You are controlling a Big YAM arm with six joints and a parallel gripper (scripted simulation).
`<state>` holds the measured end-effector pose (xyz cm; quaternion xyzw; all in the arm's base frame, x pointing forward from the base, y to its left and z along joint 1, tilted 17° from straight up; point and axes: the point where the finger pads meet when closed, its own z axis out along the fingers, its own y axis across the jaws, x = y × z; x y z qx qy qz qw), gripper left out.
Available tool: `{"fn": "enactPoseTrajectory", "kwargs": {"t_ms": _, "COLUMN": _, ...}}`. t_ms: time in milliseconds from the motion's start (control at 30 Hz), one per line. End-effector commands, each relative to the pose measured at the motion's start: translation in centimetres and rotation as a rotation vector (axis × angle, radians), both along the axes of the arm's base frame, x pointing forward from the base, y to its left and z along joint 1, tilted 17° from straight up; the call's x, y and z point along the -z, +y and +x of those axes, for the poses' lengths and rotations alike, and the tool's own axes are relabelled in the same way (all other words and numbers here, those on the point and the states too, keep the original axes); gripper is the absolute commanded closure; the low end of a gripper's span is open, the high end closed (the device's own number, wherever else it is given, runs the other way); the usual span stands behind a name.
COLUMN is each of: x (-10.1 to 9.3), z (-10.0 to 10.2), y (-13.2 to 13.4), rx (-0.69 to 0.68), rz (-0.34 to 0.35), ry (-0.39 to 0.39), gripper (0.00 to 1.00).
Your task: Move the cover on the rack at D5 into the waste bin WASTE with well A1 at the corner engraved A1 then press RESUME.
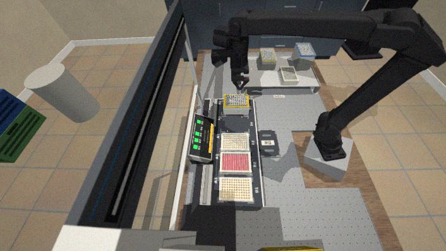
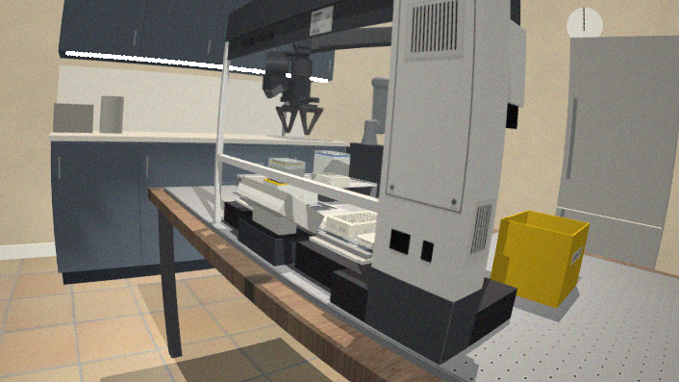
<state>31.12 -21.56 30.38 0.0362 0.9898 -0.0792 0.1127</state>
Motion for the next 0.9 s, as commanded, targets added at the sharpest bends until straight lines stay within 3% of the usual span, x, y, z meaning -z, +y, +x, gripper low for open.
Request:
{"fn": "enactPoseTrajectory", "kwargs": {"t_ms": 0, "x": -3.1, "z": 2.1, "y": -0.6, "rx": 0.015, "rz": -0.027, "ry": -0.051, "gripper": 0.0}}
{"fn": "enactPoseTrajectory", "kwargs": {"t_ms": 100, "x": -4.4, "z": 1.0, "y": -0.9, "rx": 0.038, "rz": -0.047, "ry": -0.082, "gripper": 0.0}}
{"fn": "enactPoseTrajectory", "kwargs": {"t_ms": 867, "x": -4.1, "z": 1.5, "y": -0.6, "rx": 0.019, "rz": -0.043, "ry": -0.075, "gripper": 0.0}}
